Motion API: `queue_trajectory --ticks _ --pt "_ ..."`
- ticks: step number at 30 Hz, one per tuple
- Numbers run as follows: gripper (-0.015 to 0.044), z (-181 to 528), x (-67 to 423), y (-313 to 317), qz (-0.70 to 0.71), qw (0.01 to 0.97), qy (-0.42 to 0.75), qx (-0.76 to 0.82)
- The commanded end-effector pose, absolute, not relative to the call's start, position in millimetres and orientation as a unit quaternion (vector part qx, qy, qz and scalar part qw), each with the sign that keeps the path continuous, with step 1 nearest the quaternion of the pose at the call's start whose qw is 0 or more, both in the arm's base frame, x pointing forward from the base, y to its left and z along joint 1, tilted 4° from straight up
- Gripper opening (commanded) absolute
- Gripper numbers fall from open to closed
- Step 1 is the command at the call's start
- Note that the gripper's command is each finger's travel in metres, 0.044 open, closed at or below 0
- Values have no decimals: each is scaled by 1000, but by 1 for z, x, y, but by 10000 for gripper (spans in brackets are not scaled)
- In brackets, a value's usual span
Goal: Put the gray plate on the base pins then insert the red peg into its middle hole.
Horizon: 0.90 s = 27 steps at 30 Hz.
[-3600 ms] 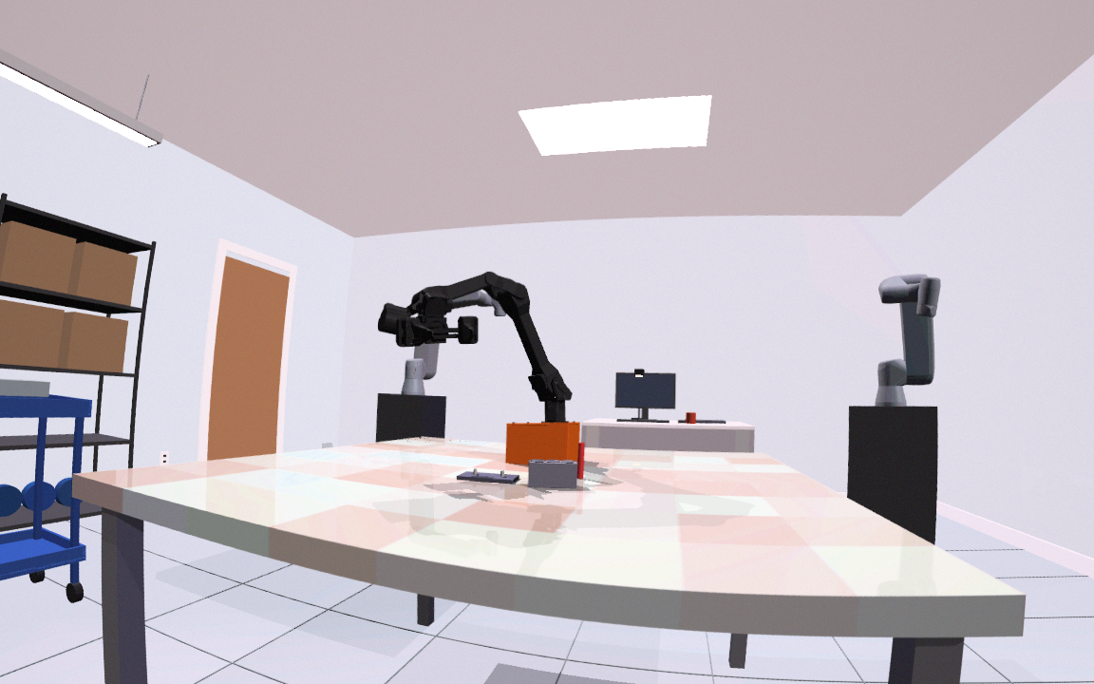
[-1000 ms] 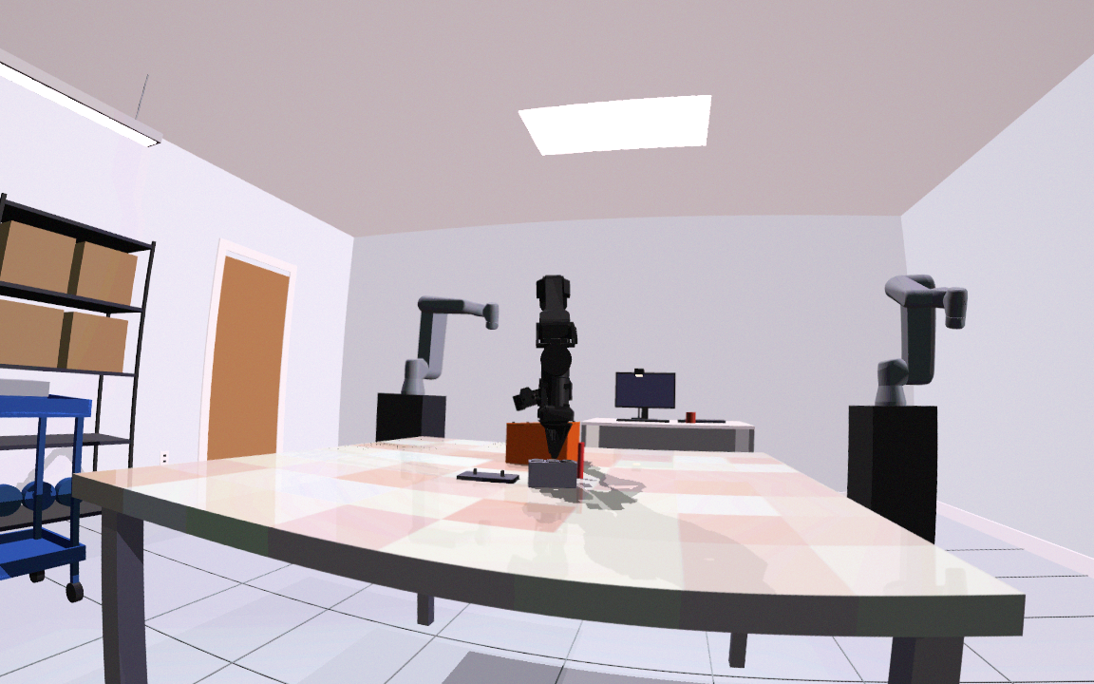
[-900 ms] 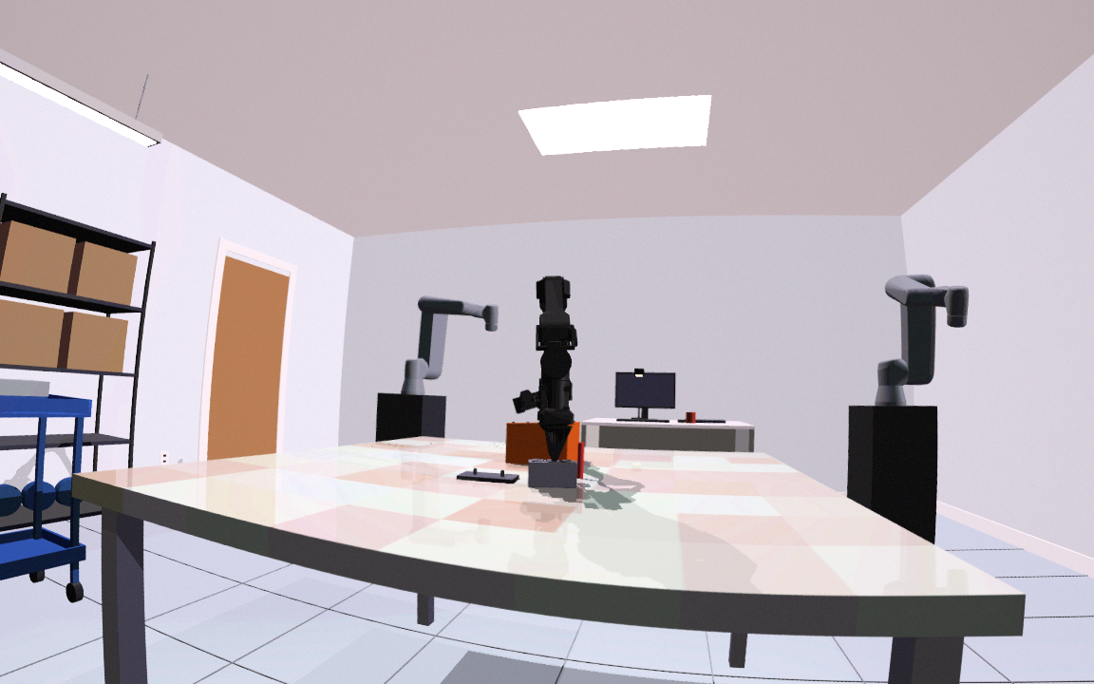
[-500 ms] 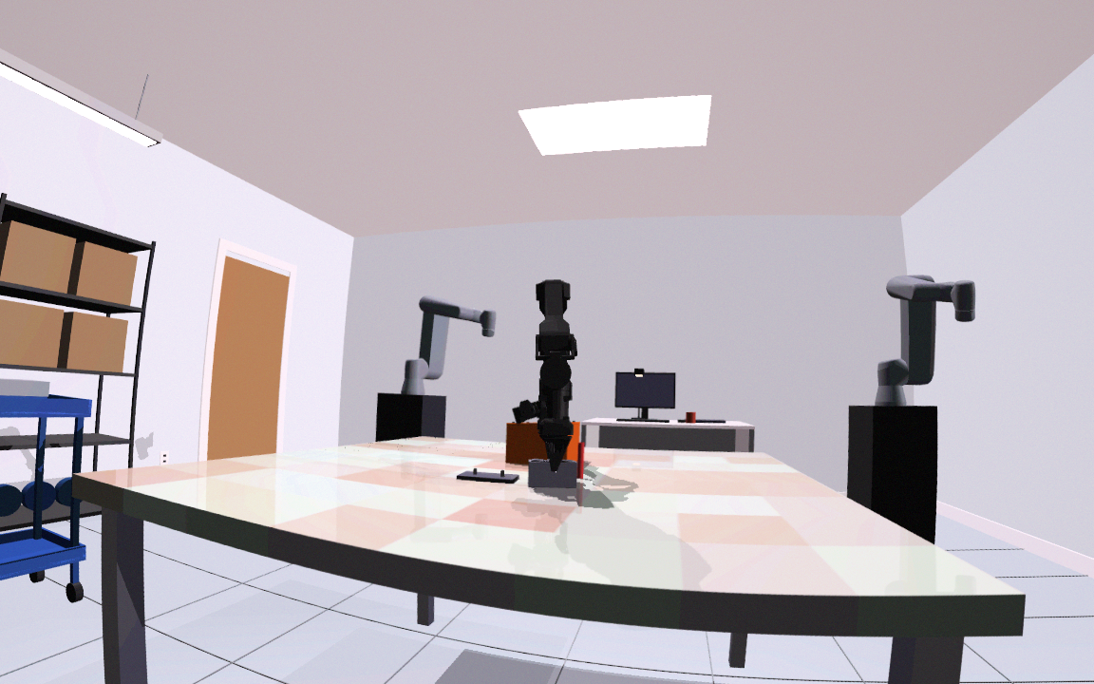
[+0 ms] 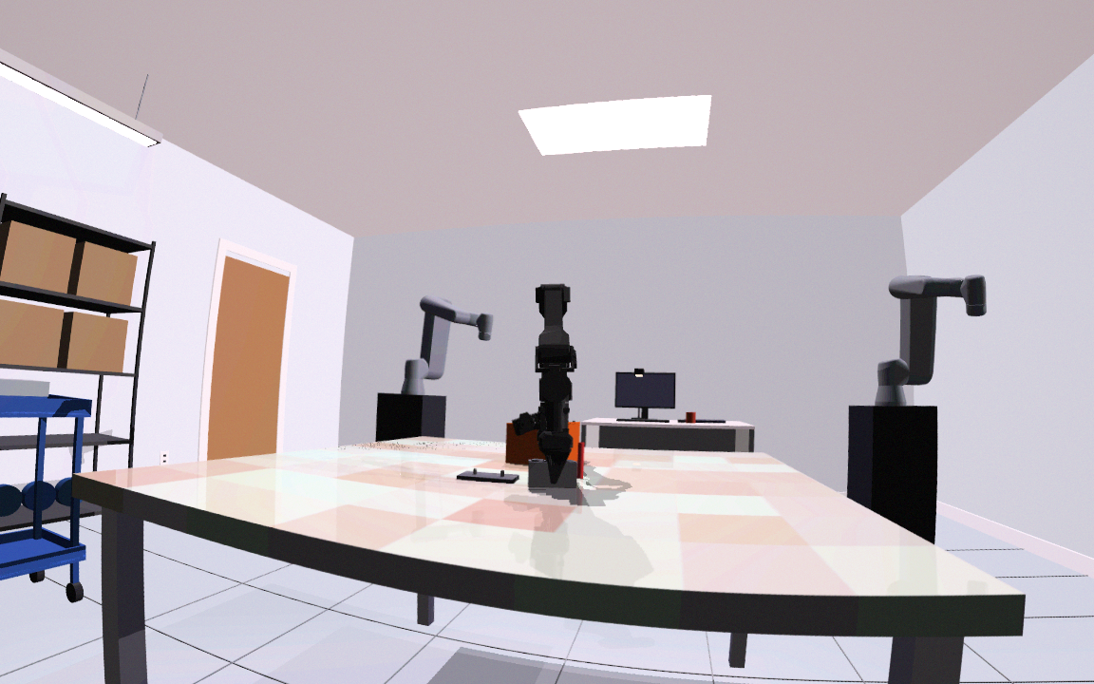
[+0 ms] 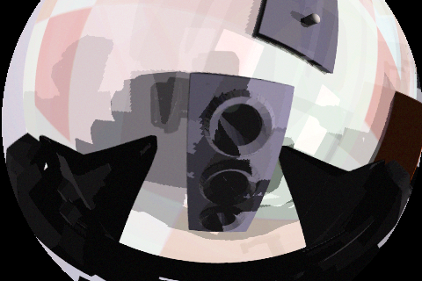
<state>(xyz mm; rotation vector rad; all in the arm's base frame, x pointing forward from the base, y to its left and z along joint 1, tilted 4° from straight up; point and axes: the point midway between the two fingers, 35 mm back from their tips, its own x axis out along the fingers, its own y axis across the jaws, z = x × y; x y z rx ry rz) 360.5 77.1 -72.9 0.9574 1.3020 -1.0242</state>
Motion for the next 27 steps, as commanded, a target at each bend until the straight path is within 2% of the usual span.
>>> queue_trajectory --ticks 1,12,27 --pt "414 -80 358 76 -441 575 558 404" --pt "125 -80 358 76 -441 575 558 404" --pt "25 -80 358 76 -441 575 558 404"
